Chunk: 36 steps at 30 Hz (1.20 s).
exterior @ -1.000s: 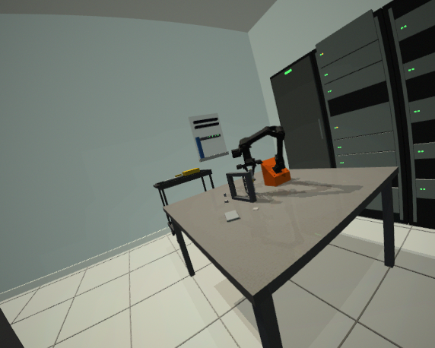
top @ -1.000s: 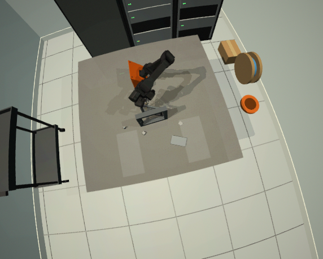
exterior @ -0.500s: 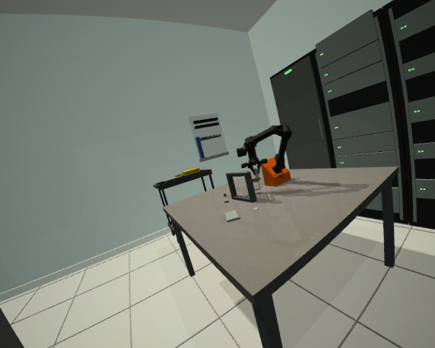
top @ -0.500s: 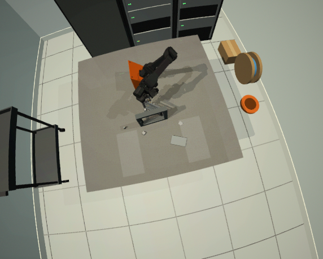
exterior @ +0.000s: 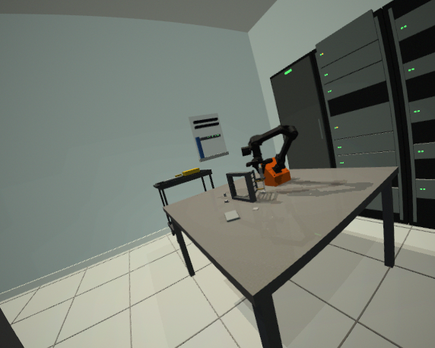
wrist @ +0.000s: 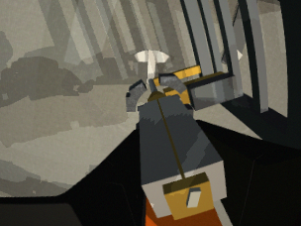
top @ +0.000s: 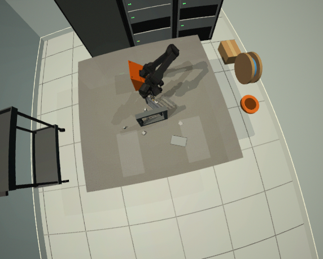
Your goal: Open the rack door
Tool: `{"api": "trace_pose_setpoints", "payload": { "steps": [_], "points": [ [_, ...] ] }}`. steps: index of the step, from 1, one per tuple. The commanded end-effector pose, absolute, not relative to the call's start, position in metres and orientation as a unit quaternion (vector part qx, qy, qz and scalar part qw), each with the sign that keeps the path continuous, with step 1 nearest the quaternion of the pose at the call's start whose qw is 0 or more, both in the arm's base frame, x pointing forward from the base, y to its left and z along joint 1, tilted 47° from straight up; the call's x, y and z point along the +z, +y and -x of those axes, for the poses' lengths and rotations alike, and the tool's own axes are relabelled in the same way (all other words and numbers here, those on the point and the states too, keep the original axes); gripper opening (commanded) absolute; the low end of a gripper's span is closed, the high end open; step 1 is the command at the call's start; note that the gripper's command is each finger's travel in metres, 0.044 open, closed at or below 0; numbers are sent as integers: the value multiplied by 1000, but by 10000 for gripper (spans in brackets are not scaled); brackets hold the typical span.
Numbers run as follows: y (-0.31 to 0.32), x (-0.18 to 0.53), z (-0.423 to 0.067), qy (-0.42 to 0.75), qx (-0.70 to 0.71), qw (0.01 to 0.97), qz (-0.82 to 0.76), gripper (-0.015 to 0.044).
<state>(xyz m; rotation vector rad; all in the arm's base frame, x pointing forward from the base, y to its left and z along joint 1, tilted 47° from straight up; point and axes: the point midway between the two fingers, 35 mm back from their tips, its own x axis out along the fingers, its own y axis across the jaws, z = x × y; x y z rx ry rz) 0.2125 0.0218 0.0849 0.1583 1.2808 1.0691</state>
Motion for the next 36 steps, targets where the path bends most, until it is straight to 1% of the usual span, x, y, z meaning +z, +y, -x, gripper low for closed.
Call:
{"api": "trace_pose_setpoints", "payload": {
  "steps": [1, 36],
  "points": [
    [27, 91, -210, 581, 455, 668, -93, 24],
    [77, 144, -200, 673, 304, 626, -251, 24]
  ]
}}
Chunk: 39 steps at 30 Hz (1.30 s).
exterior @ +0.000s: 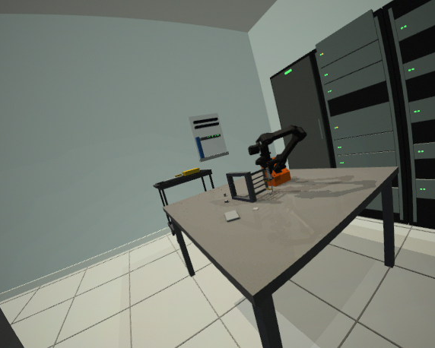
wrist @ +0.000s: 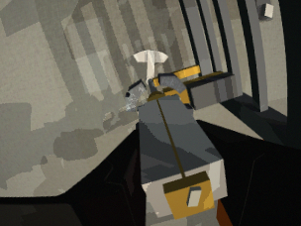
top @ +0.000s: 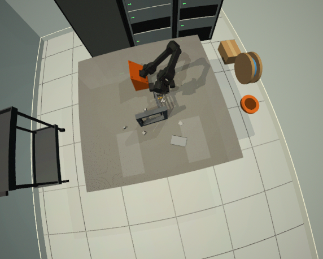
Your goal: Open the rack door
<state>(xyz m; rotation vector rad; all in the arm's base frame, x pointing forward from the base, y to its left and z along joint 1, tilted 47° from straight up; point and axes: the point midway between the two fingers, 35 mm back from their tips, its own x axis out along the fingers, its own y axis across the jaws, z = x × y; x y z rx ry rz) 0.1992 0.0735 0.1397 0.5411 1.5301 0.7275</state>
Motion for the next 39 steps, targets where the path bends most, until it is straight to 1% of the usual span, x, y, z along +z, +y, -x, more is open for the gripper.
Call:
{"api": "trace_pose_setpoints", "payload": {
  "steps": [1, 14, 24, 25, 39],
  "points": [
    [78, 145, -200, 674, 301, 625, -254, 24],
    [79, 146, -200, 675, 298, 624, -257, 24],
    [79, 146, -200, 675, 298, 624, -257, 286],
    [79, 146, -200, 675, 298, 624, -257, 296],
    [65, 160, -203, 666, 273, 641, -267, 296]
  ]
}}
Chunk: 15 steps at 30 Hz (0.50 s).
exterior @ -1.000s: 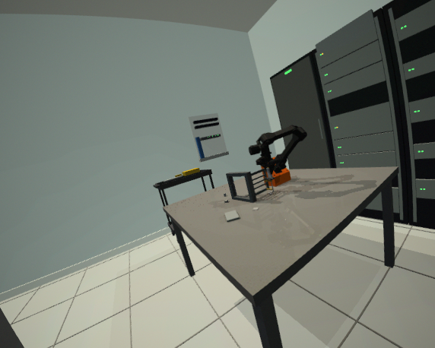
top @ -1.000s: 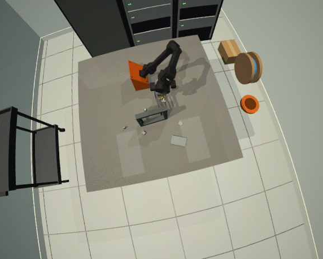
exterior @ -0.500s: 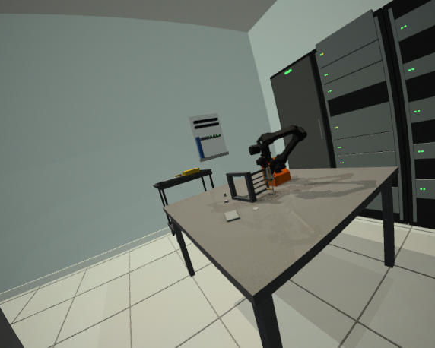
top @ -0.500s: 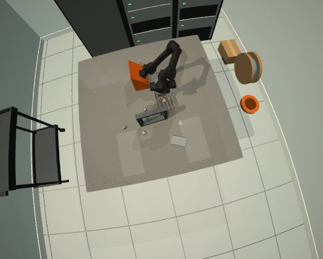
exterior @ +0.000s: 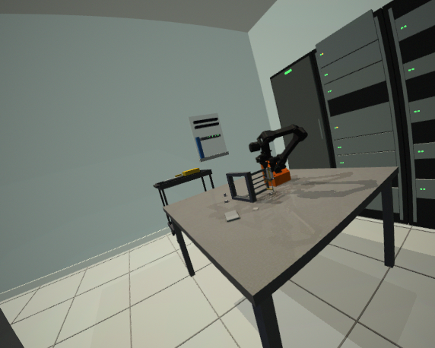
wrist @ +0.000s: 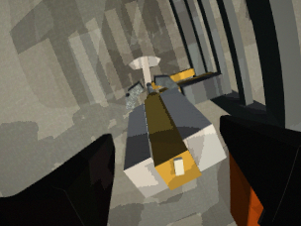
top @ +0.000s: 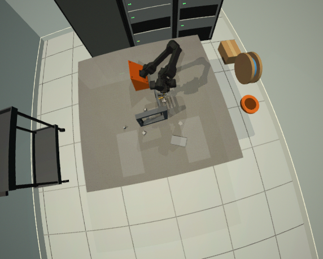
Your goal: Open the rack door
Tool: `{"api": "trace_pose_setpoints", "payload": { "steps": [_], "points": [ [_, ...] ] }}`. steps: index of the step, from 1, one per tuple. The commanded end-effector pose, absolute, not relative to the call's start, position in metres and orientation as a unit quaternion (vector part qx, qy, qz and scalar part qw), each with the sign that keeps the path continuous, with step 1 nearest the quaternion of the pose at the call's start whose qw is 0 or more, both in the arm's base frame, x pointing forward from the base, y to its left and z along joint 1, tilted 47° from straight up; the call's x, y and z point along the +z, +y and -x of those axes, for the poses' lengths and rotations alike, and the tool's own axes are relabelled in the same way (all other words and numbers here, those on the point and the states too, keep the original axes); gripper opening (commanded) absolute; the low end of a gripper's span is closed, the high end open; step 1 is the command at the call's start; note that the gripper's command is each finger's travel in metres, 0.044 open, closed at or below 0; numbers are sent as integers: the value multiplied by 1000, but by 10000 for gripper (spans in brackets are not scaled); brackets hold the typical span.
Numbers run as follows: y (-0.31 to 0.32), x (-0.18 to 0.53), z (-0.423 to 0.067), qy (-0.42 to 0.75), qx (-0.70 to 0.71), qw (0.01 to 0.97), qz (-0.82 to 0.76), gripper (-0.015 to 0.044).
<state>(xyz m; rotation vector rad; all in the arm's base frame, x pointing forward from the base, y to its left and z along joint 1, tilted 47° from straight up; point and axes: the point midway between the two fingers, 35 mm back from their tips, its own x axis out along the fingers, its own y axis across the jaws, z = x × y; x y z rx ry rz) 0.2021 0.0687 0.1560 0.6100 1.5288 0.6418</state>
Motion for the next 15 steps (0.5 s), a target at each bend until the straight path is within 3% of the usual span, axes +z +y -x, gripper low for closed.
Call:
{"api": "trace_pose_setpoints", "payload": {
  "steps": [1, 15],
  "points": [
    [64, 161, -203, 665, 271, 642, -268, 296],
    [48, 177, -203, 655, 241, 659, -280, 296]
  ]
}}
